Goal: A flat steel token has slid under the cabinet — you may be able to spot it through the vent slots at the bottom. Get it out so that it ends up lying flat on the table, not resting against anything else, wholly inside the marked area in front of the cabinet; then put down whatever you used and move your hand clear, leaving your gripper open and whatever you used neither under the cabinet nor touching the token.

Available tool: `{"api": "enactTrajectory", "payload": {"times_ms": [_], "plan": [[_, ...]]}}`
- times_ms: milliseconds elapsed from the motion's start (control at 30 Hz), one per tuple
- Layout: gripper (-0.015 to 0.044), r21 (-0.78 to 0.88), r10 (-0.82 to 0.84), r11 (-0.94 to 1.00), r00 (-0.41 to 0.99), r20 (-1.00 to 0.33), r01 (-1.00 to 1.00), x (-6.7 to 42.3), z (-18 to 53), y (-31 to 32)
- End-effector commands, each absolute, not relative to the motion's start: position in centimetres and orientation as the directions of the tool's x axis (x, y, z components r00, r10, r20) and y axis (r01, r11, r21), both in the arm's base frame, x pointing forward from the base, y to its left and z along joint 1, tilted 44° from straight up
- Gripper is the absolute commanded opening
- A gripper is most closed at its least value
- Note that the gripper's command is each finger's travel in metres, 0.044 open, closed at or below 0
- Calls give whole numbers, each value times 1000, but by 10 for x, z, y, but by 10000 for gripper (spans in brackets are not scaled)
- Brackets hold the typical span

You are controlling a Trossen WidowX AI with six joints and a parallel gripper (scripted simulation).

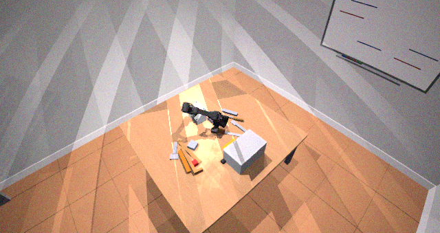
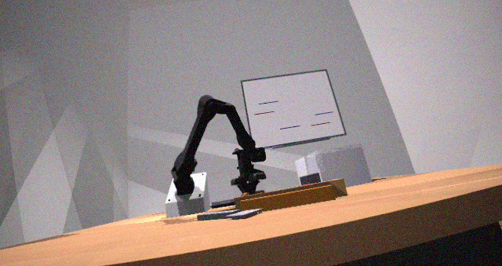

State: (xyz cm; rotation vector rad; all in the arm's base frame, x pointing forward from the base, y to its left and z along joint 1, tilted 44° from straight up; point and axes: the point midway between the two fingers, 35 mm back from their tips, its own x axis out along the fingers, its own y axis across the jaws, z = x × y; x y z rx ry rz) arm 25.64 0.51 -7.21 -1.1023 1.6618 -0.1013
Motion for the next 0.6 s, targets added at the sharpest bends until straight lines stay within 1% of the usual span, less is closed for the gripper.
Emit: {"api": "enactTrajectory", "payload": {"times_ms": [0, 567], "plan": [[0, -558, -692, 566, 17, -721, -607, 255, -77, 11], [0, -557, -691, 567, 17, -722, -607, 249, -90, 25]]}}
